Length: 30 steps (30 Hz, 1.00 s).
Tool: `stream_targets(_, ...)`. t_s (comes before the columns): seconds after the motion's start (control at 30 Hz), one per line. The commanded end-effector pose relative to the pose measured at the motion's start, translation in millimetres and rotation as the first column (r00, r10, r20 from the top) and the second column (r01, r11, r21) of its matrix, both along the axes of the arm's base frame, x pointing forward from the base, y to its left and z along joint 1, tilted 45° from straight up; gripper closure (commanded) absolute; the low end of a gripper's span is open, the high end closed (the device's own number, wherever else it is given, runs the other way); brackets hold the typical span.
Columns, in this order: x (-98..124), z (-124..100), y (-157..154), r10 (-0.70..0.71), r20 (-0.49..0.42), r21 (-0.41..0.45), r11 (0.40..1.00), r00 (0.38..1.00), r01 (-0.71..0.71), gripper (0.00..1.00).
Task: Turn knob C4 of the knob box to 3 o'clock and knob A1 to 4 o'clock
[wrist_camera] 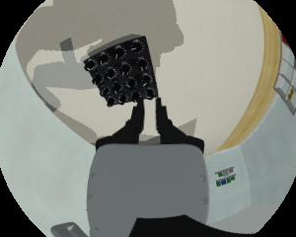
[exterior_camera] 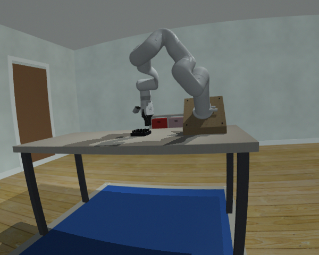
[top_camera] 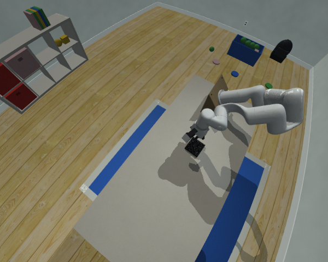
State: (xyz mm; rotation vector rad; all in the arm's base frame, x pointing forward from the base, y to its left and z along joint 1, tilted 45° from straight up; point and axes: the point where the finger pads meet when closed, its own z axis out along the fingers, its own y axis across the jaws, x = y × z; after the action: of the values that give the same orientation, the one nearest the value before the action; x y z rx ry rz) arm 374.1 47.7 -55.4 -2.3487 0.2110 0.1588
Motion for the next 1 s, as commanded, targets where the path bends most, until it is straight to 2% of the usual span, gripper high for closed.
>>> stream_targets(0.0,1,6,-6,-0.001,0.002,-0.001,1.0,1.0,0.001,0.81)
stream_targets(0.67,3,8,-6,0.024,0.026,0.001,1.0,0.999,-0.024,0.81)
stream_targets(0.8,10,15,-1,0.137,0.142,-0.001,0.99,0.98,-0.138,0.81)
stream_targets(0.97,15,20,2,0.226,0.234,-0.012,0.973,0.945,-0.23,0.81)
